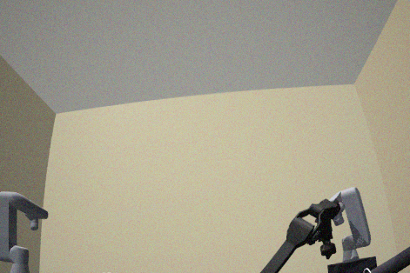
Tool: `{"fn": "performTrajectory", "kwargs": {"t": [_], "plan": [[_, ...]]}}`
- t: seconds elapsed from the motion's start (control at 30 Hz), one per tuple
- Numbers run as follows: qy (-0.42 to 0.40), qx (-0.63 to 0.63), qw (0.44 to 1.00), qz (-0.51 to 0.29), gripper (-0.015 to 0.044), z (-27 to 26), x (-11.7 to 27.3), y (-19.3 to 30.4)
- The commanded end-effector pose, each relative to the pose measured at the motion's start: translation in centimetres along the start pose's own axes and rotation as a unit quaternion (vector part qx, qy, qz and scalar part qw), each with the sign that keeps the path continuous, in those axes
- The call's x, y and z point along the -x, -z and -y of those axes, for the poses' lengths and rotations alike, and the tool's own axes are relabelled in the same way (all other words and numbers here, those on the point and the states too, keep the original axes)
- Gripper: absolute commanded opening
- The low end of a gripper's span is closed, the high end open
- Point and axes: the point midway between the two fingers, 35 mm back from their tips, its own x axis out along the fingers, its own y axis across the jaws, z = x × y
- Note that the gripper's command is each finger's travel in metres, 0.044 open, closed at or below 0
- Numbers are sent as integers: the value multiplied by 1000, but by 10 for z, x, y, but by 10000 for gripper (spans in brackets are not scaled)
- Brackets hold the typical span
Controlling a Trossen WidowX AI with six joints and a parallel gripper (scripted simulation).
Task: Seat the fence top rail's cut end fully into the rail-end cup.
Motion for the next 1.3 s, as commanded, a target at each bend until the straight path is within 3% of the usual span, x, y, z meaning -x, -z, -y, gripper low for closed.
{"fn": "performTrajectory", "kwargs": {"t": [0.0,0.33,0.63,0.97,1.27], "plan": [[-1,-1,1000,-1,426,-1,0,1],[-61,-79,993,-69,440,-62,-6,60],[-122,-156,968,-155,440,-136,12,119],[-183,-238,918,-260,440,-220,60,172],[-230,-307,849,-363,440,-292,128,200]]}}
